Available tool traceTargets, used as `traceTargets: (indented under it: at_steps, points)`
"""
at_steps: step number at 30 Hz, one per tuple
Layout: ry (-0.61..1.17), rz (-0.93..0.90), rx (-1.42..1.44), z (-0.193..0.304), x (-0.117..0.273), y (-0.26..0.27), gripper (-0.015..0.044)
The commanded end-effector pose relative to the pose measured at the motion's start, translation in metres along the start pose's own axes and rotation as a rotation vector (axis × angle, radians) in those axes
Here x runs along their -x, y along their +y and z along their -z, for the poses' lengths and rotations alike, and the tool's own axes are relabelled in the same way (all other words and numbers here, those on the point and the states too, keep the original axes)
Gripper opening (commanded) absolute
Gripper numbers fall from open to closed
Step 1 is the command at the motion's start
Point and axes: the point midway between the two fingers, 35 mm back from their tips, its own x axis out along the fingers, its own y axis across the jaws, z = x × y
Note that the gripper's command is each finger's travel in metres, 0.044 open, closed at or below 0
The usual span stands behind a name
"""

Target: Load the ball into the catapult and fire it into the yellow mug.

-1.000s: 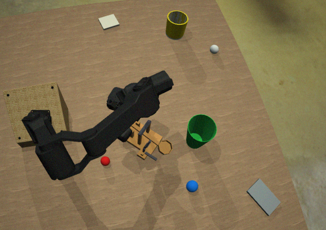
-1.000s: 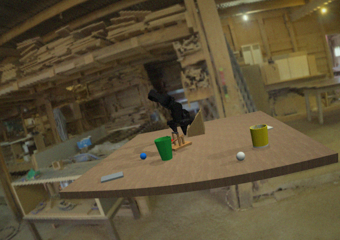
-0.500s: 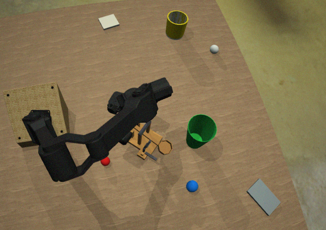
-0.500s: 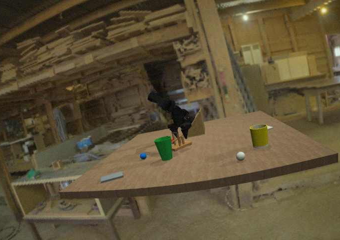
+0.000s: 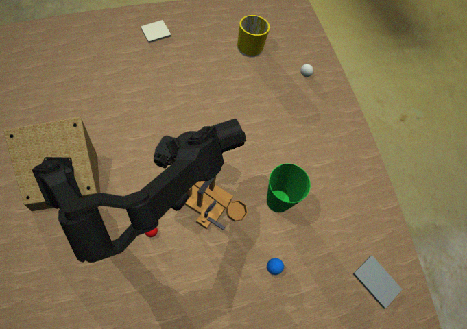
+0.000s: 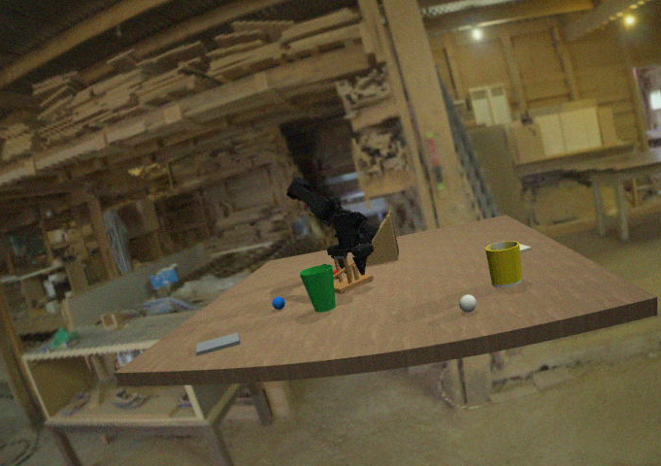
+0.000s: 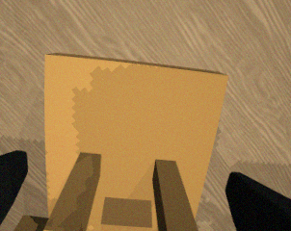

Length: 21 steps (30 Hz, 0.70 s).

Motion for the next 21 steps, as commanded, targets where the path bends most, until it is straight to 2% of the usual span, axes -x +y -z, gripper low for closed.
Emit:
traceTargets:
  at_steps: [1, 10, 15, 16, 18, 21]
  points:
    - [0.000, 0.000, 0.000, 0.000, 0.000, 0.000, 0.0361]
    - [0.000, 0.000, 0.000, 0.000, 0.000, 0.000, 0.0125]
    - [0.000, 0.000, 0.000, 0.000, 0.000, 0.000, 0.0092]
    - [0.000, 0.000, 0.000, 0.000, 0.003, 0.000, 0.0065]
    - [-0.002, 0.001, 0.001, 0.000, 0.025, -0.001, 0.0013]
    - [-0.001, -0.001, 0.003, 0.000, 0.050, 0.000, 0.0000]
